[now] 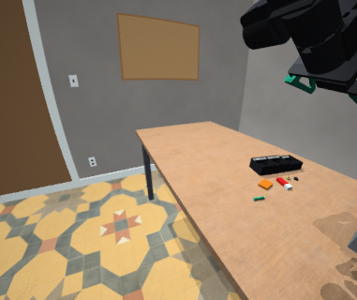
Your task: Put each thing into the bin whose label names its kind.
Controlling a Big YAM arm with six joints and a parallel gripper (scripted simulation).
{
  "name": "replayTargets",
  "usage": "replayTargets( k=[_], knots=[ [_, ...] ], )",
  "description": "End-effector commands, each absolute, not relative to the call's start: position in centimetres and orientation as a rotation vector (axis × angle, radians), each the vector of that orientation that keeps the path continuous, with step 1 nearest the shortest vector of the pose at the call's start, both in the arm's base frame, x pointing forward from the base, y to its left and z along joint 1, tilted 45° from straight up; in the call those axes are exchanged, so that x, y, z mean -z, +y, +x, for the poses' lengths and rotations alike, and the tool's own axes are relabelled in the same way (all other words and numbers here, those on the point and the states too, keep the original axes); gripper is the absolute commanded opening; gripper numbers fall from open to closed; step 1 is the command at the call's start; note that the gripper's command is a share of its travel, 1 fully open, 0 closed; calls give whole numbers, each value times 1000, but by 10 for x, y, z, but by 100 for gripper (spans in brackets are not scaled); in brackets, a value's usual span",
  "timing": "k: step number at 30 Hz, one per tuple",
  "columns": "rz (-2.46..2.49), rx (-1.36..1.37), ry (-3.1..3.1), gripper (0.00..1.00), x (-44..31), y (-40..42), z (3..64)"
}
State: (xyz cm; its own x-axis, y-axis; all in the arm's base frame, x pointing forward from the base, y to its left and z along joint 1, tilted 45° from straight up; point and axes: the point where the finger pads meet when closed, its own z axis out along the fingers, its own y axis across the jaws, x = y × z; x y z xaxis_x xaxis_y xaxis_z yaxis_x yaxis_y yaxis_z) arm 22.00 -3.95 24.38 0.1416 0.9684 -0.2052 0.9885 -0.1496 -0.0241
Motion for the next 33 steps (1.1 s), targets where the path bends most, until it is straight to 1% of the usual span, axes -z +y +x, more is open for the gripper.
replayTargets(
  k=[1,17,18,33],
  knots=[
    [2282,255,1964,100,-246,-40,221],
    [2282,255,1964,100,-246,-40,221],
    [2283,261,1968,9,-244,-40,220],
    [2283,261,1968,9,-244,-40,220]
  ],
)
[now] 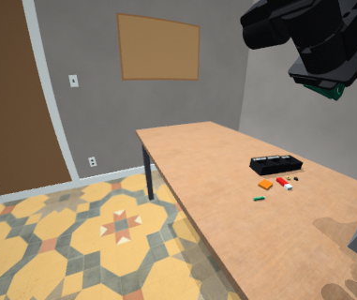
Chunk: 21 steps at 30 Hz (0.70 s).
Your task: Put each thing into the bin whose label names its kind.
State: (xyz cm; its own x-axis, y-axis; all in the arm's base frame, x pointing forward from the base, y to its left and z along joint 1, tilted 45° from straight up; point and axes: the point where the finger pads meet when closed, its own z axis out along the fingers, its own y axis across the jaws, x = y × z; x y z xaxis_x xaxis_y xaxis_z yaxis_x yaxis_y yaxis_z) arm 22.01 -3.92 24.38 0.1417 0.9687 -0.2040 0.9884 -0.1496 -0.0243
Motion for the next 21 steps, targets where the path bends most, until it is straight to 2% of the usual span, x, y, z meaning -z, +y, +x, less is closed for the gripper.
replayTargets(
  k=[1,18,21],
  knots=[
    [2283,261,1968,9,-244,-40,220],
    [2283,261,1968,9,-244,-40,220],
    [2279,241,1962,9,-227,-19,222]
  ],
)
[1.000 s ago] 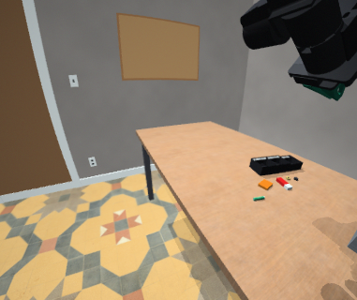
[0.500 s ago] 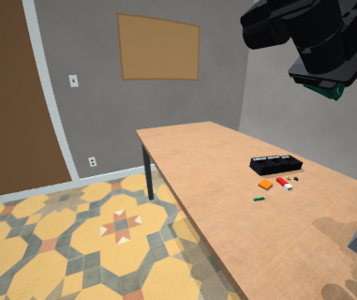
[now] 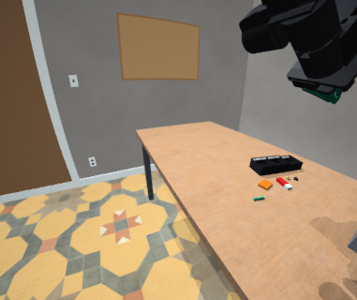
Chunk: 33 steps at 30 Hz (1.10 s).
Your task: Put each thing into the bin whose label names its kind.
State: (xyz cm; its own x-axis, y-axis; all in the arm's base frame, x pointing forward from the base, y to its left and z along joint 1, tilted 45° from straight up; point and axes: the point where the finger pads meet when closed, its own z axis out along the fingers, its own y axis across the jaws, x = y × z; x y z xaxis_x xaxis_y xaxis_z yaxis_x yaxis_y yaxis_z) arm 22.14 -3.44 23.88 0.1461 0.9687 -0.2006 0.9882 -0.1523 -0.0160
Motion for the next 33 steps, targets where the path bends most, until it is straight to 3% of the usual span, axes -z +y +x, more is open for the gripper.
replayTargets(
  k=[1,12,33],
  knots=[
    [2281,249,1965,9,-219,-13,222],
    [2279,257,1969,9,-154,52,216],
    [1883,136,2715,9,-138,44,256]
  ],
)
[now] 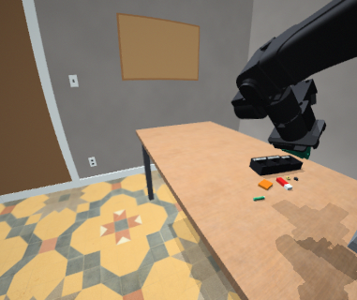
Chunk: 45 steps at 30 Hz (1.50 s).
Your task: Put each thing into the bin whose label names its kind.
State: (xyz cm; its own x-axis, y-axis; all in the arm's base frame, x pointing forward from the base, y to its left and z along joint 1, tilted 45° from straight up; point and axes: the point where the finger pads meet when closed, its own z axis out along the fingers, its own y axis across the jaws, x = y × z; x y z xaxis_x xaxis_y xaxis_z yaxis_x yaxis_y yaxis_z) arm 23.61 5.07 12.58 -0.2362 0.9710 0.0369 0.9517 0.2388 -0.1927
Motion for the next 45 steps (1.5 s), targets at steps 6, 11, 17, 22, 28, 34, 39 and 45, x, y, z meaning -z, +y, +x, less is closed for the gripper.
replayTargets(
  k=[6,11,17,22,28,34,39,45],
  knots=[
    [-1504,-32,-2505,9,-131,40,267],
    [-1337,58,-2548,9,-125,36,276],
    [-1175,159,-2586,9,-118,31,285],
    [-1018,271,-2625,9,-111,24,295],
    [-860,401,-2660,9,-101,13,312],
    [-720,510,-2696,9,-94,5,321],
    [-582,625,-2734,9,-91,-1,325],
    [-443,746,-2769,9,-84,-11,334]
  ],
)
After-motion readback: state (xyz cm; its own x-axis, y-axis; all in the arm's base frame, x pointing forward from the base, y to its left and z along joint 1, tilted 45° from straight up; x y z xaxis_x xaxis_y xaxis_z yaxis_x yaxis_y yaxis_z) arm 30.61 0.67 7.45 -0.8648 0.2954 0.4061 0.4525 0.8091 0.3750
